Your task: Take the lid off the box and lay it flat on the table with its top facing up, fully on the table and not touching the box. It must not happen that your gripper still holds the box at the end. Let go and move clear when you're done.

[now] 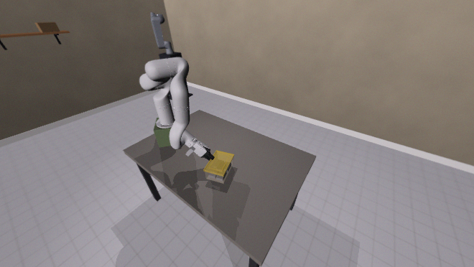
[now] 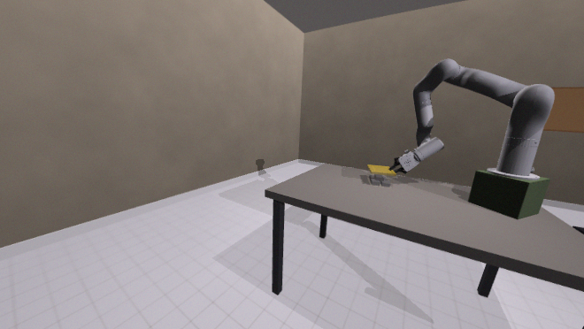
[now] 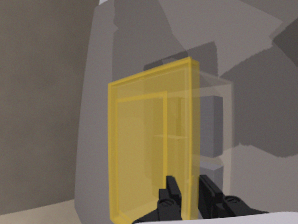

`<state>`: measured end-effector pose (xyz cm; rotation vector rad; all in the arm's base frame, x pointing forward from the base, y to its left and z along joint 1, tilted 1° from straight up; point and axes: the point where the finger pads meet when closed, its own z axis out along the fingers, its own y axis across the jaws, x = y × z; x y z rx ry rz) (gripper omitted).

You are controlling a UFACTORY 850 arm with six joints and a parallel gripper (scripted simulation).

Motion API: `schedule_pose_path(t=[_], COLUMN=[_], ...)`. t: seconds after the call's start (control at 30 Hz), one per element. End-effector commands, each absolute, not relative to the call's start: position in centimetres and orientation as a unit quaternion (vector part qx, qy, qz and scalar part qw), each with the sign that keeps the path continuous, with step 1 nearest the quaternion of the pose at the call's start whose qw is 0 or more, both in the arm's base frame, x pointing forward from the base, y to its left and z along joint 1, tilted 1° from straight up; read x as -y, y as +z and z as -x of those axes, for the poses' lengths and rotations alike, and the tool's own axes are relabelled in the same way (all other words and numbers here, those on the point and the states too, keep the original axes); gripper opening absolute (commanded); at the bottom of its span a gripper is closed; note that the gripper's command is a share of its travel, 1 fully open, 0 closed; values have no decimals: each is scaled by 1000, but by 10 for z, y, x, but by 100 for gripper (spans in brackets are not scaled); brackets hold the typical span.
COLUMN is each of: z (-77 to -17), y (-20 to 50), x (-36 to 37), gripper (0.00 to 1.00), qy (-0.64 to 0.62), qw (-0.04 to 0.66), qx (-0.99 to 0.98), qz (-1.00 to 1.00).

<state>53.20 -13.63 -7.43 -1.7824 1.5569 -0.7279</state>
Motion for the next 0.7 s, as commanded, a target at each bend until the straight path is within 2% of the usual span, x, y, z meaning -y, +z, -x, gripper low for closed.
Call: schedule_pose_path(t=[0.0,0.67], z=[-533,-533], y=[-74,-72], x=[137,137], gripper=[0,0], qy=[-278,-275], qw=[327,323], qx=[-594,-596], qz=[680,682])
